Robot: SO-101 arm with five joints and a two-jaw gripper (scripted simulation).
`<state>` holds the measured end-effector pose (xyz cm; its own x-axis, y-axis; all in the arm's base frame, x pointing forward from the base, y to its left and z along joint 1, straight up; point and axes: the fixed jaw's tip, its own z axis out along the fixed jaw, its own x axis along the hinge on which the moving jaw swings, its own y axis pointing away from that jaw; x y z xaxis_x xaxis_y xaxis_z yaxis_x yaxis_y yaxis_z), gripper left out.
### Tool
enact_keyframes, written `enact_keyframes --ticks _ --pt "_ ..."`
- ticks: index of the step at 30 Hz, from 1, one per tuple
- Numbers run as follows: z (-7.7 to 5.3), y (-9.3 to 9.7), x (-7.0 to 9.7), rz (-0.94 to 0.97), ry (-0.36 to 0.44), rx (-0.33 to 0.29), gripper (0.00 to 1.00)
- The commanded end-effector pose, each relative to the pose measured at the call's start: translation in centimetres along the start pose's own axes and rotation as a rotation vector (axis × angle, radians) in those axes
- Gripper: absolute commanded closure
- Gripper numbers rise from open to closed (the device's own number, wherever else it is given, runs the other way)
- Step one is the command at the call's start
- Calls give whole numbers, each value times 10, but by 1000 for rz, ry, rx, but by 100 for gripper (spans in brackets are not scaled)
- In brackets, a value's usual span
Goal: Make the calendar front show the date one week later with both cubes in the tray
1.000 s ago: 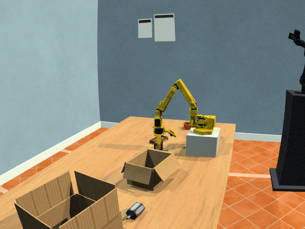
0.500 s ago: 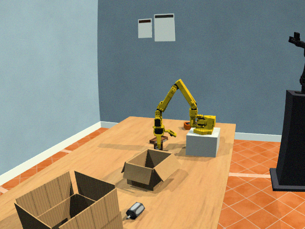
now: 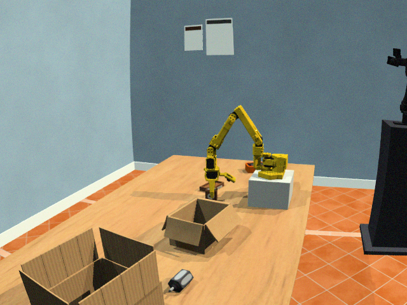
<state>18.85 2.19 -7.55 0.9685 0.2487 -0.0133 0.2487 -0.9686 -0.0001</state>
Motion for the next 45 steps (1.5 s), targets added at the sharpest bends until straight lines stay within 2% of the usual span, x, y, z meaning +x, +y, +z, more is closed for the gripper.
enact_keyframes --ticks 1,9,21,30,32,39,45 --pt "1 -1 1 3 6 1 92" --pt "1 -1 1 3 6 1 99" --pt "-2 -1 2 3 6 1 100" --pt "-24 0 4 3 6 1 100" --pt "-24 0 4 3 6 1 100" --pt "-43 1 3 3 6 1 100" --pt "-49 2 2 3 6 1 100"
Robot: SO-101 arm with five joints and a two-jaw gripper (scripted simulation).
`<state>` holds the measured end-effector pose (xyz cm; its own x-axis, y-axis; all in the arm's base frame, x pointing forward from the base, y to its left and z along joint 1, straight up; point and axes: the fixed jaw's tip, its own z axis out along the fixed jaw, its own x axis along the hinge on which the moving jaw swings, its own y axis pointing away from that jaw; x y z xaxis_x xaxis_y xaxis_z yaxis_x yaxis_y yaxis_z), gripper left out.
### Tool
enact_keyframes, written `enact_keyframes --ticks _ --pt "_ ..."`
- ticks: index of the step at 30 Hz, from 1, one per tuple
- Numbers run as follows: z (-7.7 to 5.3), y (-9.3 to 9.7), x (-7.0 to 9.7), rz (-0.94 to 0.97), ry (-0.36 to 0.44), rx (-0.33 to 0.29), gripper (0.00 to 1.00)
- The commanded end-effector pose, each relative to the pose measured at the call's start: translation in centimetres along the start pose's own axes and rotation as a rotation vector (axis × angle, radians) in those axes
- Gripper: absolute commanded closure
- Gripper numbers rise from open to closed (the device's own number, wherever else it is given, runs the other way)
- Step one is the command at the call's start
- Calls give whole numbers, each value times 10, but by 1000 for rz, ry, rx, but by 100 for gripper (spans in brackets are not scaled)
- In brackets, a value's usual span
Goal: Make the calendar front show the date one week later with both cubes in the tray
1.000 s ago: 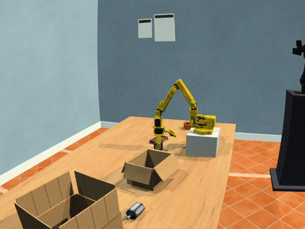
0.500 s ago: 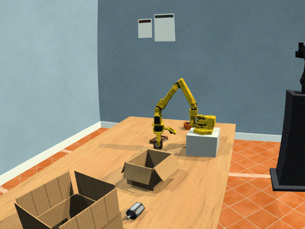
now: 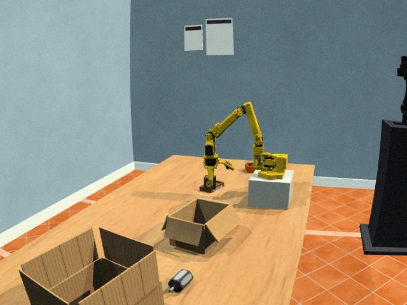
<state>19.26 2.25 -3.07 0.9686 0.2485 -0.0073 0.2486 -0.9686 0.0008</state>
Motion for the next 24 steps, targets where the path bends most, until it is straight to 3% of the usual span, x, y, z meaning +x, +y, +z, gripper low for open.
enact_keyframes --ticks 1,24 --pt "-4 1 -2 3 0 2 100" --pt "3 -2 -2 5 0 1 100"
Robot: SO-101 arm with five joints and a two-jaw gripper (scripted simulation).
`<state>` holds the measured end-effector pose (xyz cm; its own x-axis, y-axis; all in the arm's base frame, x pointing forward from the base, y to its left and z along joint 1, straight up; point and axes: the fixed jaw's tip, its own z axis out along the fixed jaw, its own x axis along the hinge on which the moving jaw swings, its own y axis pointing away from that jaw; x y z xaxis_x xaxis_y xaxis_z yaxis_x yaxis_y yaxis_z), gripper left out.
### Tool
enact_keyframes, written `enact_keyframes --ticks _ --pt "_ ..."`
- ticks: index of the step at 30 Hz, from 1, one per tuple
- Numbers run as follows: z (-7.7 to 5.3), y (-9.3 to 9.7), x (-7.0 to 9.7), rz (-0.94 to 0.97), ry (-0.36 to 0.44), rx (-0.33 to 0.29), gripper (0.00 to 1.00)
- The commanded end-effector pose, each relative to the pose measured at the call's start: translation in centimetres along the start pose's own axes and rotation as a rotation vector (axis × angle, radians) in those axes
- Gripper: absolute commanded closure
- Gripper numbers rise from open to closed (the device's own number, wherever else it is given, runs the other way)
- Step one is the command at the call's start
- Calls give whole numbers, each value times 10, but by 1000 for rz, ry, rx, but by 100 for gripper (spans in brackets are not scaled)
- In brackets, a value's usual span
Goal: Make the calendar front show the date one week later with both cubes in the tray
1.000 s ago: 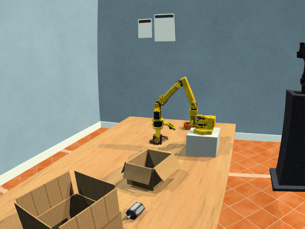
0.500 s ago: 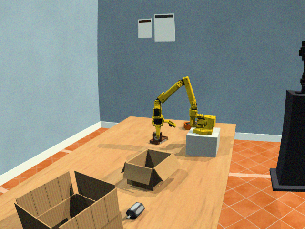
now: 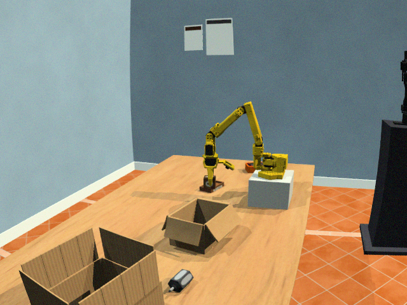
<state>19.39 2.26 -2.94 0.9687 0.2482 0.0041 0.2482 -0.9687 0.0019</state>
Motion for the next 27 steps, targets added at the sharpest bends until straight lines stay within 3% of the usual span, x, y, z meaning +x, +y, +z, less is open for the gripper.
enact_keyframes --ticks 1,27 --pt "5 -2 -3 5 -12 3 100" --pt "8 -6 -6 11 -23 3 100"
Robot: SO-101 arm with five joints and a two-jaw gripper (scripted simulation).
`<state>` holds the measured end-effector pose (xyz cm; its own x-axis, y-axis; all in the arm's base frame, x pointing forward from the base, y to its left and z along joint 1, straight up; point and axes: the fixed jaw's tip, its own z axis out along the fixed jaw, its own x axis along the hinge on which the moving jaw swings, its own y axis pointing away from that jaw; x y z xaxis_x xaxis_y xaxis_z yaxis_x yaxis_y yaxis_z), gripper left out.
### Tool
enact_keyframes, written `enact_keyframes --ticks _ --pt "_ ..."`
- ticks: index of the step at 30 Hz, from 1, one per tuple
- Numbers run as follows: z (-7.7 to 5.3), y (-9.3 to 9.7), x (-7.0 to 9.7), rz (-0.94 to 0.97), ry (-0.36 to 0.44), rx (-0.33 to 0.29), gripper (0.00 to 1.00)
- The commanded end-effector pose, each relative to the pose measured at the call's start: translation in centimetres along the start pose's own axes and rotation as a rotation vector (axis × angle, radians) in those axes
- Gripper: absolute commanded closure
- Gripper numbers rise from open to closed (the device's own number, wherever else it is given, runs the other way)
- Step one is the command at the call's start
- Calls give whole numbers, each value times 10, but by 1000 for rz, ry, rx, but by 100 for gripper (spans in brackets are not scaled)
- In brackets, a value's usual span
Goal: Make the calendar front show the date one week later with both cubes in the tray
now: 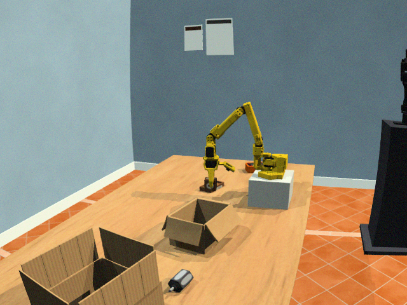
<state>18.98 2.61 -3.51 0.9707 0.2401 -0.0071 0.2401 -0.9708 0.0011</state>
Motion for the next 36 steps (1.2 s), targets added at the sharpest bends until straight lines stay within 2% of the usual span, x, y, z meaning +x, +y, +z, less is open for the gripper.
enact_keyframes --ticks 1,36 --pt "3 -2 -3 3 -11 2 100" --pt "15 -2 -3 3 -12 2 100"
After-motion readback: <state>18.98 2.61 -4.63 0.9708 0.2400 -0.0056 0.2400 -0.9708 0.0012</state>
